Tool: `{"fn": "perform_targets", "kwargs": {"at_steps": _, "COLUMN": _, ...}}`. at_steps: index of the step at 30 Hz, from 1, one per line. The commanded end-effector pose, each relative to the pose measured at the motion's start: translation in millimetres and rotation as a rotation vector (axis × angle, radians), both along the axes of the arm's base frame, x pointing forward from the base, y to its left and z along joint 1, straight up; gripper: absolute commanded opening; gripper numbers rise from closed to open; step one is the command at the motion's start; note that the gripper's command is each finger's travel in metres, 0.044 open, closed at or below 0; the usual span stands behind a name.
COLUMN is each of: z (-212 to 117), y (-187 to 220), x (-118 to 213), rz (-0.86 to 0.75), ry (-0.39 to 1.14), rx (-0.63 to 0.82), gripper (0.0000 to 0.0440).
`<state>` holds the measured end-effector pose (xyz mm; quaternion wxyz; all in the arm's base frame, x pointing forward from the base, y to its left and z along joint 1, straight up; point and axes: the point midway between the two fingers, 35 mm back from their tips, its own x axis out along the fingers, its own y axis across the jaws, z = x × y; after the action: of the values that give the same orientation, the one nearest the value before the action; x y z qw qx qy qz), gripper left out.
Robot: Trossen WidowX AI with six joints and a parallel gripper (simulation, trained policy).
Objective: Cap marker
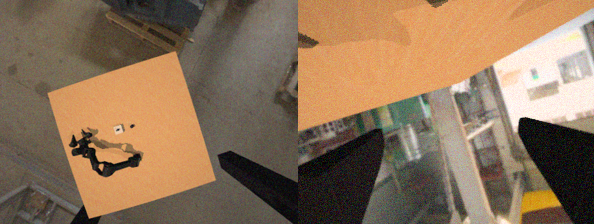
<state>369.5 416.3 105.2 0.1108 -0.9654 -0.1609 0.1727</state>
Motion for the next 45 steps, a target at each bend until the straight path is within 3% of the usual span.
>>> {"fn": "perform_targets", "kwargs": {"at_steps": 1, "z": 3, "y": -1, "x": 2, "rz": -0.001, "ry": 0.005, "rx": 0.002, "gripper": 0.0375}}
{"fn": "perform_targets", "kwargs": {"at_steps": 6, "z": 19, "y": -10, "x": 15, "rz": -0.002, "ry": 0.026, "rx": 0.006, "gripper": 0.0258}}
{"fn": "perform_targets", "kwargs": {"at_steps": 8, "z": 27, "y": -13, "x": 20, "rz": 0.001, "ry": 0.036, "rx": 0.004, "gripper": 0.0236}}
{"fn": "perform_targets", "kwargs": {"at_steps": 28, "z": 85, "y": -71, "x": 56, "rz": 0.002, "ry": 0.157, "rx": -0.052, "gripper": 0.0290}}
{"fn": "perform_targets", "kwargs": {"at_steps": 45, "z": 109, "y": -140, "x": 68, "rz": -0.039, "ry": 0.291, "rx": -0.097, "gripper": 0.0318}}
